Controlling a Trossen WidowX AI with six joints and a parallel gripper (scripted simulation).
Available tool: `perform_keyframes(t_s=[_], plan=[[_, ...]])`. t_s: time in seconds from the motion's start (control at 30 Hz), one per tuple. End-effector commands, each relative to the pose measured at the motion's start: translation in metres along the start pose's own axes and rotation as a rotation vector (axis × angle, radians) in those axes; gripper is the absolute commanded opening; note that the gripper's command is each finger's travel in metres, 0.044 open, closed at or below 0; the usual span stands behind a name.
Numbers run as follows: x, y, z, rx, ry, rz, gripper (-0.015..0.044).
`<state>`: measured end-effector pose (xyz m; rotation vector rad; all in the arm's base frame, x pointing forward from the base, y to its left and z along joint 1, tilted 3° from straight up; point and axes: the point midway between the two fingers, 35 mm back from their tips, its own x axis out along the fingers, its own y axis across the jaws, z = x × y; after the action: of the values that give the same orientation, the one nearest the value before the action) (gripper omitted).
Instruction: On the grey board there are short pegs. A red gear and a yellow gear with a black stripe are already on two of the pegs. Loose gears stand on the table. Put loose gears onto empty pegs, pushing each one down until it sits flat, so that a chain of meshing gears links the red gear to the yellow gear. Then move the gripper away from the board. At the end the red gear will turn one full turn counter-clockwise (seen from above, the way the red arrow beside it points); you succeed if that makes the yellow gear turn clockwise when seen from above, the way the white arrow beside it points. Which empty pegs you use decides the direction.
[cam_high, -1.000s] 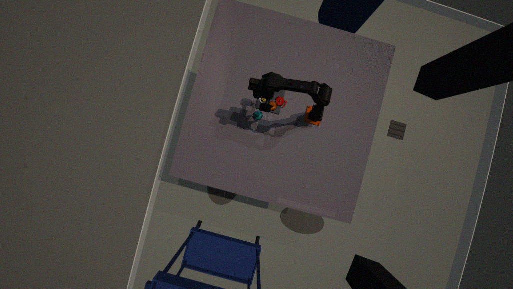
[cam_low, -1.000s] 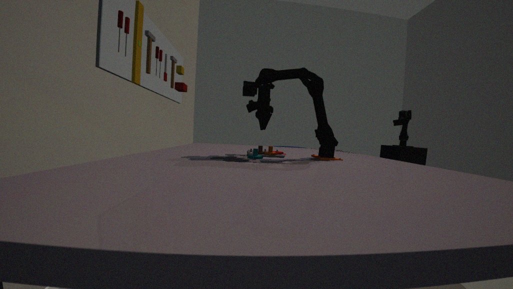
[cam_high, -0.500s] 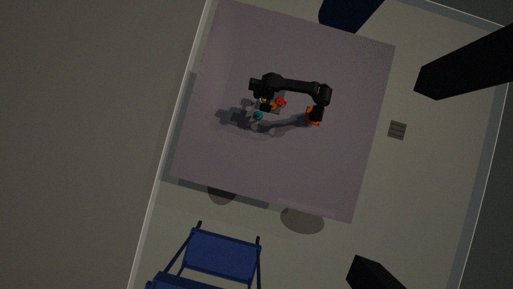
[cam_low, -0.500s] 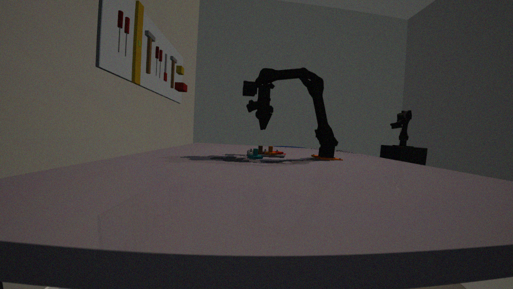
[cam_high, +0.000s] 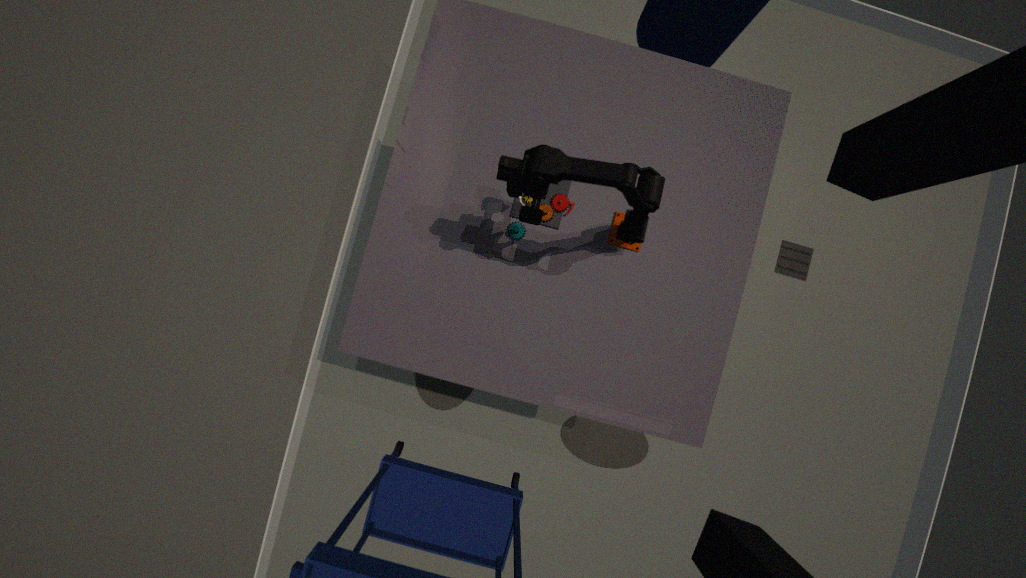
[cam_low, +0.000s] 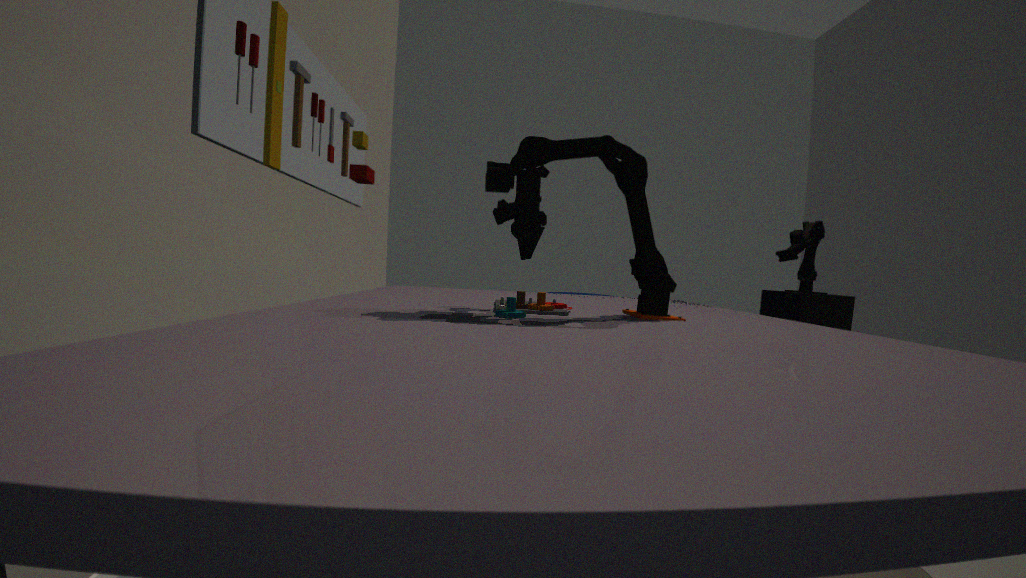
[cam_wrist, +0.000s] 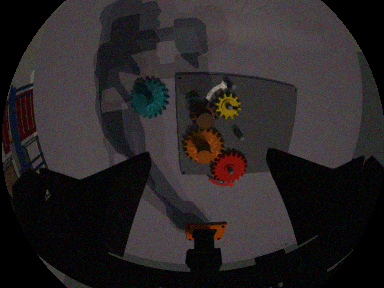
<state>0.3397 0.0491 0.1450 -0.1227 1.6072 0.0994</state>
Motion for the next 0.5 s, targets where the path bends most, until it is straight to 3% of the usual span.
perform_keyframes(t_s=[0.0, 0.37, 0.47], plan=[[-0.002, 0.000, 0.000, -0.003, -0.005, 0.000, 0.0440], [-0.002, 0.000, 0.000, -0.003, -0.005, 0.000, 0.0440], [-0.007, 0.026, -0.003, -0.003, -0.006, 0.002, 0.0440]])
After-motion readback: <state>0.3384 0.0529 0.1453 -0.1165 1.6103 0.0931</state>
